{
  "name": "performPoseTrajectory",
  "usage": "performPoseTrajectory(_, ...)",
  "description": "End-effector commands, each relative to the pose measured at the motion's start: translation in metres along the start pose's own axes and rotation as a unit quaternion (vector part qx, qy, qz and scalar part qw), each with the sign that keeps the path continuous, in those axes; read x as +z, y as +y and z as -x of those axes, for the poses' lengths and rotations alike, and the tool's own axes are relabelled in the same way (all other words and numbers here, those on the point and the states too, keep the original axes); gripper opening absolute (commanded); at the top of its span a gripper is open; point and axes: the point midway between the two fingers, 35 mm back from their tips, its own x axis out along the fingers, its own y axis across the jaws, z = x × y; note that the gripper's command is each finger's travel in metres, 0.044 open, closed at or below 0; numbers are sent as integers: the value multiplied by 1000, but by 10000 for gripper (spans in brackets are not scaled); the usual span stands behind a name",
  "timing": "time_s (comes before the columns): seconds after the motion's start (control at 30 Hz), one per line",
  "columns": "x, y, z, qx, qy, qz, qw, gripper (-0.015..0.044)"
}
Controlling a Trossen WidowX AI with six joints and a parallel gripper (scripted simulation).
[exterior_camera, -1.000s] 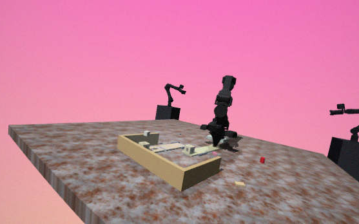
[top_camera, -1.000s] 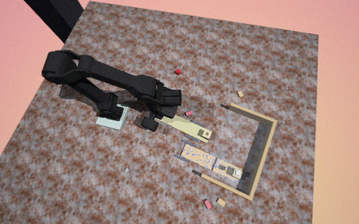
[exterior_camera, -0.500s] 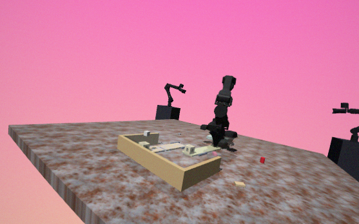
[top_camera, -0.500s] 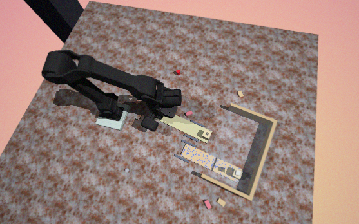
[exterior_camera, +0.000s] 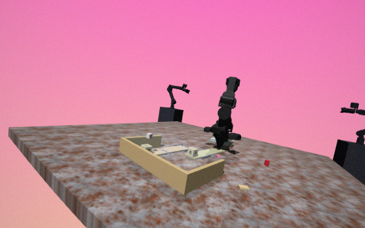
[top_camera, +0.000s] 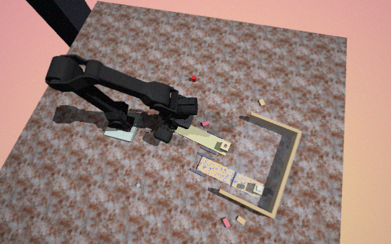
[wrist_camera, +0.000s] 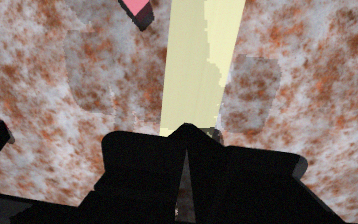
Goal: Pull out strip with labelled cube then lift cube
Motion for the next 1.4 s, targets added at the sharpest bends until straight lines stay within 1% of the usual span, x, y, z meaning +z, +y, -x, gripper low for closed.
performPoseTrajectory(0.0, -12, -3, -5, -4, 19, -1, 1000, 0)
performPoseTrajectory(0.03, 0, 0, 2, 0, 1, 0, 1000, 0)
performPoseTrajectory(0.2, 3, 1, 41, -4, 18, -1, 1000, 0)
performPoseTrajectory(0.33, 3, 1, 43, -4, 19, -1, 1000, 0)
performPoseTrajectory(0.9, 68, -2, 47, -4, 16, -4, 1000, 440)
performPoseTrajectory(1.37, 119, -2, 53, -4, 13, -4, 1000, 440)
